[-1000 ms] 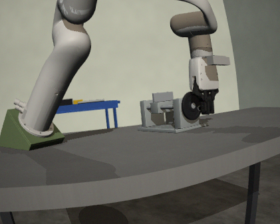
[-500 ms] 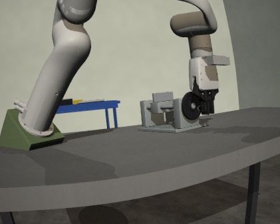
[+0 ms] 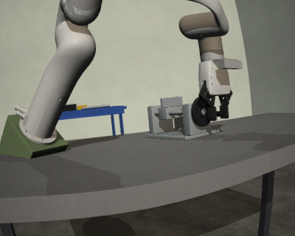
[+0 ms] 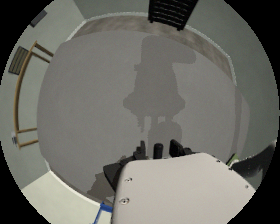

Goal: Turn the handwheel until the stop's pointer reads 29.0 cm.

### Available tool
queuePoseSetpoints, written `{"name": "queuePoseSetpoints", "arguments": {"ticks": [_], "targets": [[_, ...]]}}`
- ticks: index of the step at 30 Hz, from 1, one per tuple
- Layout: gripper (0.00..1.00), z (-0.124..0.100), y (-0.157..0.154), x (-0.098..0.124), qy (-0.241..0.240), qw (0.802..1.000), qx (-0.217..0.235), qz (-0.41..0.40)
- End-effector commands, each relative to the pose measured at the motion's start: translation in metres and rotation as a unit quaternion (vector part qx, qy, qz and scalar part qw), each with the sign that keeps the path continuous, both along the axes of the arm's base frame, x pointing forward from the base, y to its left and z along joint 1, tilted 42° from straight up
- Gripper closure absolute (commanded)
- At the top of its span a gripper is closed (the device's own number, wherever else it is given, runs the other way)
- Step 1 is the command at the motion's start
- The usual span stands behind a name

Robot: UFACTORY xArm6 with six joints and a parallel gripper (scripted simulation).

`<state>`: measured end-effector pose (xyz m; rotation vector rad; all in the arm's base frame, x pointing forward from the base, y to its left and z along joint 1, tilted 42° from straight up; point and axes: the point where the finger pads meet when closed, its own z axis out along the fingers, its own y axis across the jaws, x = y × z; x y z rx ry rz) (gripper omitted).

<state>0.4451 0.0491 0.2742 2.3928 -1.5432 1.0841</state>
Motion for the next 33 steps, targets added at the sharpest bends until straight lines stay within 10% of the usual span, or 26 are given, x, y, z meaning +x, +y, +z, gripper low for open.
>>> {"name": "queuePoseSetpoints", "arguments": {"ticks": [1, 19, 33], "targets": [[0.43, 0.002, 0.001, 0.001, -0.002, 1.000, 0.001, 0.001], [0.43, 0.003, 0.002, 0.000, -0.002, 1.000, 0.001, 0.001], [0.43, 0.075, 0.043, -0.049, -0.002, 1.000, 0.001, 0.001]]}}
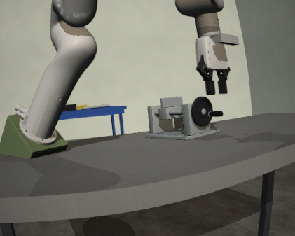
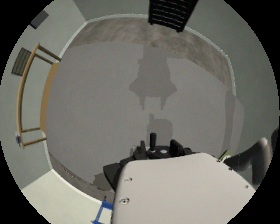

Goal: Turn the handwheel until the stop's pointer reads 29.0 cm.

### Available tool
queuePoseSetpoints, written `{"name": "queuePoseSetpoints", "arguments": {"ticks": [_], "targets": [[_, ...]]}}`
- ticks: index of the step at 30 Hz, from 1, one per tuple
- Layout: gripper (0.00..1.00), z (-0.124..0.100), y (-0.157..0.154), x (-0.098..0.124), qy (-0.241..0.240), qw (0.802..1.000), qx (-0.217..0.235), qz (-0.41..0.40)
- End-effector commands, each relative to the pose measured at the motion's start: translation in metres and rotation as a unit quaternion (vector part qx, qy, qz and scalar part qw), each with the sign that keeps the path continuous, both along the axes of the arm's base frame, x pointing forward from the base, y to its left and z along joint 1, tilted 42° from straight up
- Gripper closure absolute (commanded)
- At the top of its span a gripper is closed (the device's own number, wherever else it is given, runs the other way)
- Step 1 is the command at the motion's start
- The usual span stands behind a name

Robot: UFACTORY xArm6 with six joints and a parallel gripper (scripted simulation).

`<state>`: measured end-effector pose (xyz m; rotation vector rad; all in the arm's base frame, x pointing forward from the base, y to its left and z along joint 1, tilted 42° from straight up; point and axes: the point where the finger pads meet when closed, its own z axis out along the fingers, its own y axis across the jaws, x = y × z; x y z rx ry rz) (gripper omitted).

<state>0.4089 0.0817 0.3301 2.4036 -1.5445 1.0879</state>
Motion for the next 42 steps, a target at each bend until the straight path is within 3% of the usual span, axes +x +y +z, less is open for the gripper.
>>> {"name": "queuePoseSetpoints", "arguments": {"ticks": [1, 31, 35, 42], "targets": [[0.43, 0.020, 0.012, -0.014, 0.000, 1.000, -0.003, -0.002], [0.43, 0.021, 0.018, -0.018, 0.000, 1.000, -0.003, -0.002], [0.43, 0.005, 0.038, -0.025, 0.000, 1.000, -0.003, -0.002], [0.43, -0.043, 0.097, -0.045, 0.000, 1.000, -0.003, -0.002]]}}
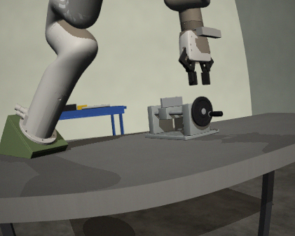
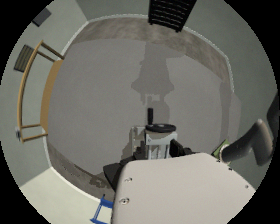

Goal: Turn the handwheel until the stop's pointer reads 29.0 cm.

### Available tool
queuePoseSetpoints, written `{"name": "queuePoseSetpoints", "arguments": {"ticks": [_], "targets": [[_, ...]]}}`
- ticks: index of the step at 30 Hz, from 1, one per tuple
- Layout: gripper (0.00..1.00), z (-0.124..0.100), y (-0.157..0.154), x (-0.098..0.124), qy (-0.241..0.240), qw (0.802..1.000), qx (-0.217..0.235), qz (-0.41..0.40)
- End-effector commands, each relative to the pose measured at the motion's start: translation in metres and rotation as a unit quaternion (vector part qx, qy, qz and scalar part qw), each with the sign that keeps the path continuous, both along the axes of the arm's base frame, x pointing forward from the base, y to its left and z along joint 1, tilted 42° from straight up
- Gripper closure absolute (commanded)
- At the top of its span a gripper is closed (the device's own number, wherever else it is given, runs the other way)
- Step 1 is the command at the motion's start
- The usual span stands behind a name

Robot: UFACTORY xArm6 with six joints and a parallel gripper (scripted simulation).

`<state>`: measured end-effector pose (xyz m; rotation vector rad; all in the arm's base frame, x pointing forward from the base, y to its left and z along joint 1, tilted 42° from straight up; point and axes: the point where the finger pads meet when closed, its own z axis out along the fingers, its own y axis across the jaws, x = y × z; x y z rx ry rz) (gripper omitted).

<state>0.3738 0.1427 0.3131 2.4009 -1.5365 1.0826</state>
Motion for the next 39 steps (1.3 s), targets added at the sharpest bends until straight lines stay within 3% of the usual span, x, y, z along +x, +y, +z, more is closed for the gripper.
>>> {"name": "queuePoseSetpoints", "arguments": {"ticks": [1, 4, 6, 9, 15, 39], "targets": [[0.43, -0.026, 0.036, -0.010, -0.003, 1.000, 0.000, -0.002], [0.43, -0.045, 0.060, -0.018, -0.003, 1.000, 0.000, -0.002], [0.43, -0.045, 0.060, -0.018, -0.003, 1.000, 0.000, -0.002], [0.43, -0.071, 0.091, -0.028, -0.003, 1.000, 0.000, -0.002], [0.43, -0.091, 0.116, -0.036, -0.003, 1.000, 0.000, -0.002], [0.43, -0.093, 0.118, -0.037, -0.003, 1.000, 0.000, -0.002]]}}
